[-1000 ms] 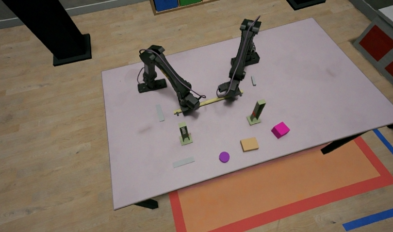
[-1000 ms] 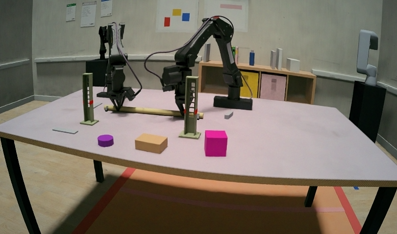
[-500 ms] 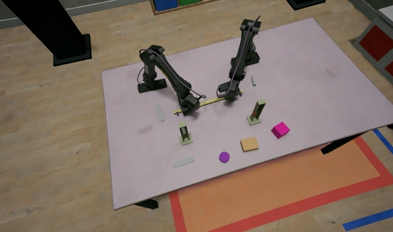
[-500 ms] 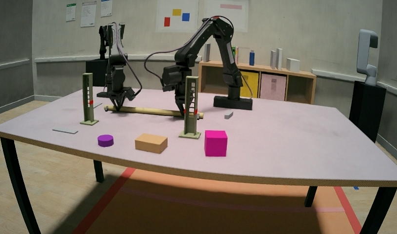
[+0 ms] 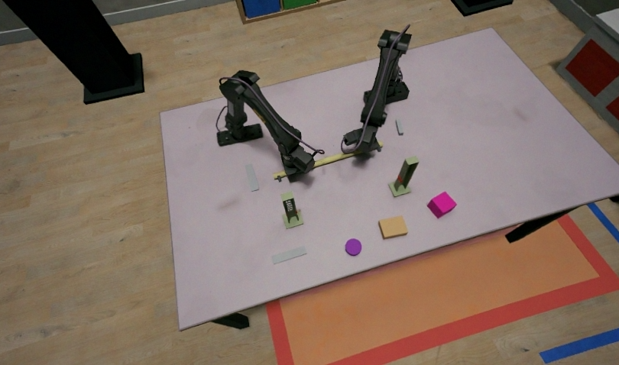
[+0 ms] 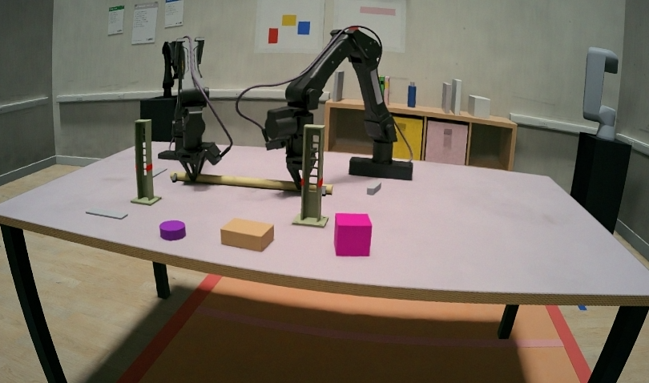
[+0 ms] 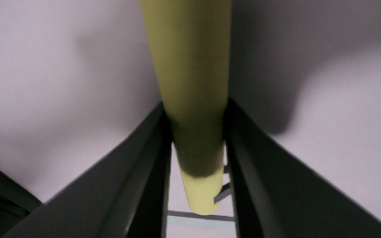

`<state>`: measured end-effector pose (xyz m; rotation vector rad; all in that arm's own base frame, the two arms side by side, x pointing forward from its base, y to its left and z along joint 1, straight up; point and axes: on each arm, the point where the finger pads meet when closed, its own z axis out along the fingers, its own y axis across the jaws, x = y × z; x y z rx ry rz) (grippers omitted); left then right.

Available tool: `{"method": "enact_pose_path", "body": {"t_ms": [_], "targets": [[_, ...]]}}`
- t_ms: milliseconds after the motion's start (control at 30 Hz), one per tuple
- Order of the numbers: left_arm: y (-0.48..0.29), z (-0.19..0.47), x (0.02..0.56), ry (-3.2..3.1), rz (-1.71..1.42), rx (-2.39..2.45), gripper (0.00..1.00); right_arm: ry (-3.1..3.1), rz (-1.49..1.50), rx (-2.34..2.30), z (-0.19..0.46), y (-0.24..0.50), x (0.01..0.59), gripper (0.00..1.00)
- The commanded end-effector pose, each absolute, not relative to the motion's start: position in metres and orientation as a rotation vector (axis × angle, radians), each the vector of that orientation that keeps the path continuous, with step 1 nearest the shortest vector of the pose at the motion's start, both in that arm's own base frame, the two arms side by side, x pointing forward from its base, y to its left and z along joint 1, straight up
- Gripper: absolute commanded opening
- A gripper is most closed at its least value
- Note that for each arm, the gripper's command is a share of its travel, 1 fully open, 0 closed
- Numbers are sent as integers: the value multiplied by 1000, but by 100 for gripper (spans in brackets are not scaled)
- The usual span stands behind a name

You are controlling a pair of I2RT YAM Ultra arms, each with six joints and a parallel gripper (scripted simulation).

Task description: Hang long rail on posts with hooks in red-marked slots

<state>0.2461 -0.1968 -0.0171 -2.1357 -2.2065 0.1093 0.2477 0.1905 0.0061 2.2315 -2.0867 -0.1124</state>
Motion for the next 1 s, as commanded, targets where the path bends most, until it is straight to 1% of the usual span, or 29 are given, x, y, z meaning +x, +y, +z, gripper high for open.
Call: {"method": "enact_pose_path", "body": {"t_ms": [0, 267, 733, 967], "targets": [[-197, -7, 242, -2190, 98, -2173, 19, -2132, -94, 2234, 19, 193, 240, 19], [-197, 7, 240, -2228, -4, -2229, 19, -2190, 3, 2275, 33, 194, 236, 19], [-197, 46, 244, -2405, -504, -2398, 19, -2371, 486, 2462, 72, 194, 241, 19], [-196, 54, 252, -2436, -630, -2427, 19, -2404, 607, 2497, 80, 195, 249, 19]]}}
